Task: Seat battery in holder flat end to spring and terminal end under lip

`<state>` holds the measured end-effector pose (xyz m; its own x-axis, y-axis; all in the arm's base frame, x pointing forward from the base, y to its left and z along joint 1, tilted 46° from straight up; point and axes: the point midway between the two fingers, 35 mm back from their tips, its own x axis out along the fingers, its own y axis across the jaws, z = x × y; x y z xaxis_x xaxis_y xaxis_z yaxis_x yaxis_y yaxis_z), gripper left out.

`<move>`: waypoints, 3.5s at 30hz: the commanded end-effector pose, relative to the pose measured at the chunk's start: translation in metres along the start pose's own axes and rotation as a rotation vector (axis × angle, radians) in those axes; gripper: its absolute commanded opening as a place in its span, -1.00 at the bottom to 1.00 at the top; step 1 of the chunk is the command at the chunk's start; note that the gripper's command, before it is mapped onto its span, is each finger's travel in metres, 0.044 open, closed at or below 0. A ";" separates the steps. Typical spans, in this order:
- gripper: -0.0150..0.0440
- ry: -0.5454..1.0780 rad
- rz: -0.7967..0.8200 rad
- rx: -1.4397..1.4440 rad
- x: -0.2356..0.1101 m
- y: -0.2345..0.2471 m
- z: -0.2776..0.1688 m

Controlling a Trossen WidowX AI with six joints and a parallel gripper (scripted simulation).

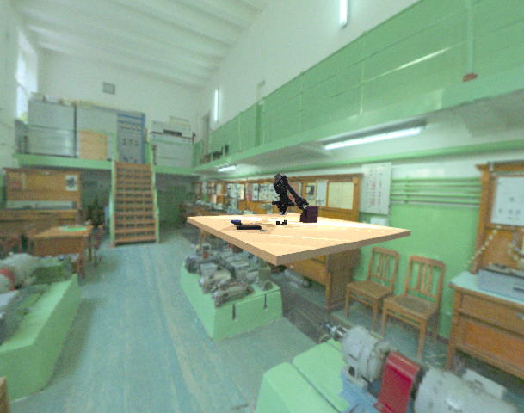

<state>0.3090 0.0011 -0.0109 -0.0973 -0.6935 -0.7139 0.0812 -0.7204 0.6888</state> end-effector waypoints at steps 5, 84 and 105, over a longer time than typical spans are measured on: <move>-0.22 -0.099 0.002 -0.010 0.015 0.002 0.001; -0.22 -0.517 0.012 0.003 0.059 0.003 -0.015; -0.22 -0.475 0.003 0.002 0.061 0.003 -0.024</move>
<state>0.3239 -0.0421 -0.0539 -0.5630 -0.6051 -0.5629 0.0813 -0.7184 0.6909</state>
